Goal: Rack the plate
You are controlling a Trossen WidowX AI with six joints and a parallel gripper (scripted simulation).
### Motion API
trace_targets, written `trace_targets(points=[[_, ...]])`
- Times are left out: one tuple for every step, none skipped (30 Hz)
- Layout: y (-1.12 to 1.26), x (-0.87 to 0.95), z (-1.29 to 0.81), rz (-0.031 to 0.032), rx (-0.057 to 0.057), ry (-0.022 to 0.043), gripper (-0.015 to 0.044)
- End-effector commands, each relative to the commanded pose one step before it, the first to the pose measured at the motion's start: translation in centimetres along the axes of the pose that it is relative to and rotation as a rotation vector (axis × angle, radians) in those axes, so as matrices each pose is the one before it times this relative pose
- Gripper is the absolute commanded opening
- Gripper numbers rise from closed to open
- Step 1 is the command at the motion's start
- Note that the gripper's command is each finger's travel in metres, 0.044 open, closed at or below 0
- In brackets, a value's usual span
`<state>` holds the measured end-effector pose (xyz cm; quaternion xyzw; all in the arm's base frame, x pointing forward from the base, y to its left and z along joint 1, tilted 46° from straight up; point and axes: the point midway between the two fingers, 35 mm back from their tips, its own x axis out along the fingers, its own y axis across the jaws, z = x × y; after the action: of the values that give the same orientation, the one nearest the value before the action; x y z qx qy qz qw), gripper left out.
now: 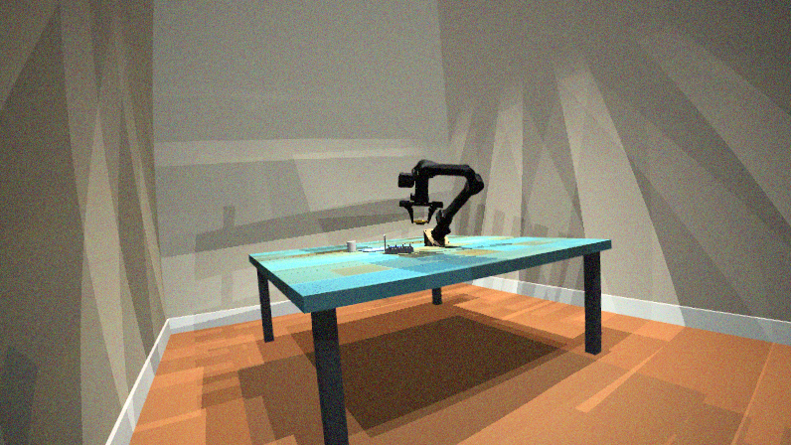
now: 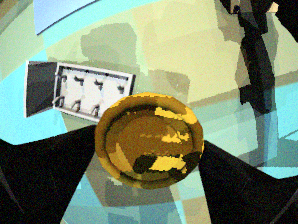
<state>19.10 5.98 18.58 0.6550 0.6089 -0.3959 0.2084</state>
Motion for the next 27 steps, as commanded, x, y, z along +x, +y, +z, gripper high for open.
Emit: trace_targets(points=[[-0.332, 0.368, 0.145, -0.01011, 0.0088, -0.00996, 0.0000], [-0.071, 0.224, 0.154, -0.00149, -0.0121, -0.01922, 0.0000], [-0.082, 0.267, 0.181, -0.00147, -0.0146, -0.02309, 0.0000], [-0.077, 0.263, 0.174, -0.00111, -0.0147, -0.02297, 0.0000], [-0.073, 0.258, 0.168, -0.00075, -0.0147, -0.02284, 0.0000], [-0.069, 0.254, 0.162, -0.00038, -0.0148, -0.02271, 0.0000], [-0.065, 0.249, 0.156, -0.00001, -0.0148, -0.02259, 0.0000], [-0.060, 0.245, 0.150, 0.00035, -0.0148, -0.02246, 0.0000], [-0.056, 0.240, 0.144, 0.00072, -0.0149, -0.02232, 0.0000], [-0.052, 0.235, 0.138, 0.00109, -0.0149, -0.02219, 0.0000], [-0.048, 0.231, 0.132, 0.00146, -0.0149, -0.02206, 0.0000], [-0.043, 0.226, 0.127, 0.00183, -0.0149, -0.02192, 0.0000], [-0.039, 0.221, 0.121, 0.00220, -0.0149, -0.02178, 0.0000], [-0.035, 0.216, 0.116, 0.00257, -0.0148, -0.02164, 0.0000], [-0.031, 0.211, 0.110, 0.00293, -0.0148, -0.02150, 0.0000], [-0.027, 0.206, 0.105, 0.00330, -0.0148, -0.02136, 0.0000], [-0.022, 0.201, 0.100, 0.00367, -0.0147, -0.02122, 0.0000], [-0.018, 0.196, 0.095, 0.00404, -0.0147, -0.02107, 0.0000], [-0.014, 0.191, 0.090, 0.00440, -0.0146, -0.02093, 0.0000], [-0.010, 0.185, 0.085, 0.00476, -0.0146, -0.02078, 0.0000], [-0.006, 0.180, 0.080, 0.00513, -0.0145, -0.02063, 0.0000], [-0.002, 0.175, 0.076, 0.00549, -0.0144, -0.02048, 0.0000], [0.002, 0.169, 0.071, 0.00585, -0.0143, -0.02033, 0.0000], [0.006, 0.164, 0.066, 0.00620, -0.0143, -0.02017, 0.0000], [0.010, 0.159, 0.062, 0.00656, -0.0142, -0.02002, 0.0000], [0.014, 0.153, 0.058, 0.00691, -0.0140, -0.01986, 0.0000], [0.018, 0.148, 0.054, 0.00726, -0.0139, -0.01971, 0.0000]])
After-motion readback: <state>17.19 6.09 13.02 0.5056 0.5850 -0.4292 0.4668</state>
